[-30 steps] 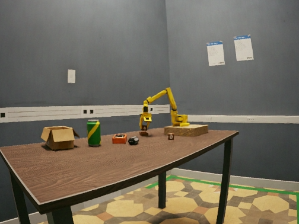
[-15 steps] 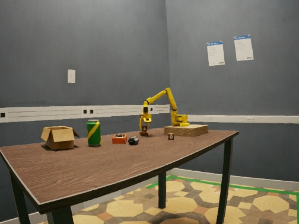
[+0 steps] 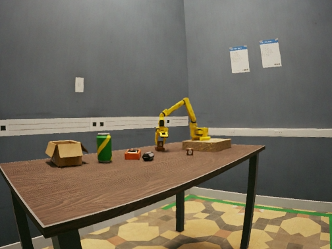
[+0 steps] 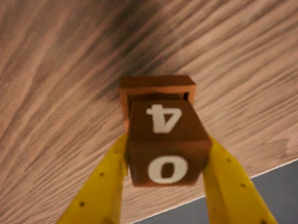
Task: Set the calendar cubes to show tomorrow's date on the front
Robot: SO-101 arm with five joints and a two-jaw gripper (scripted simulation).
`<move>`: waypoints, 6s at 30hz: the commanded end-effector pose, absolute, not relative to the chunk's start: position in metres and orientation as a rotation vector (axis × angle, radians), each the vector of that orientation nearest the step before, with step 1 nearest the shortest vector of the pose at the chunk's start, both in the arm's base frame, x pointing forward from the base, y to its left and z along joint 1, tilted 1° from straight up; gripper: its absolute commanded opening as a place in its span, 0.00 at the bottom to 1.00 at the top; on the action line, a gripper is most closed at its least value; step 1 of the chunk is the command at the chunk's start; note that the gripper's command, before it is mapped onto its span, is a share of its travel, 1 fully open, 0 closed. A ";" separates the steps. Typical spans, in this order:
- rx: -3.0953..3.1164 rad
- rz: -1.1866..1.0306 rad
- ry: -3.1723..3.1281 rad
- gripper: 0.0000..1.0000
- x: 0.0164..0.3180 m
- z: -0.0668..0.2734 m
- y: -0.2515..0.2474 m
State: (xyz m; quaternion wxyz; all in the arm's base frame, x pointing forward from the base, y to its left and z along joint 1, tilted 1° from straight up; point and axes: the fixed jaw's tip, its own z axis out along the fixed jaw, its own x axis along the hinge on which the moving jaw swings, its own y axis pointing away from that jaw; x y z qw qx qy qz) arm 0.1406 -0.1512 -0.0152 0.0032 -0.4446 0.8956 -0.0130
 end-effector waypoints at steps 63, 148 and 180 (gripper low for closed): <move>-1.405 -0.001 2.810 0.29 0.136 -0.029 -0.148; -1.350 -0.456 2.700 0.35 0.149 0.087 -0.162; -1.261 -0.703 2.612 0.35 0.155 0.123 -0.161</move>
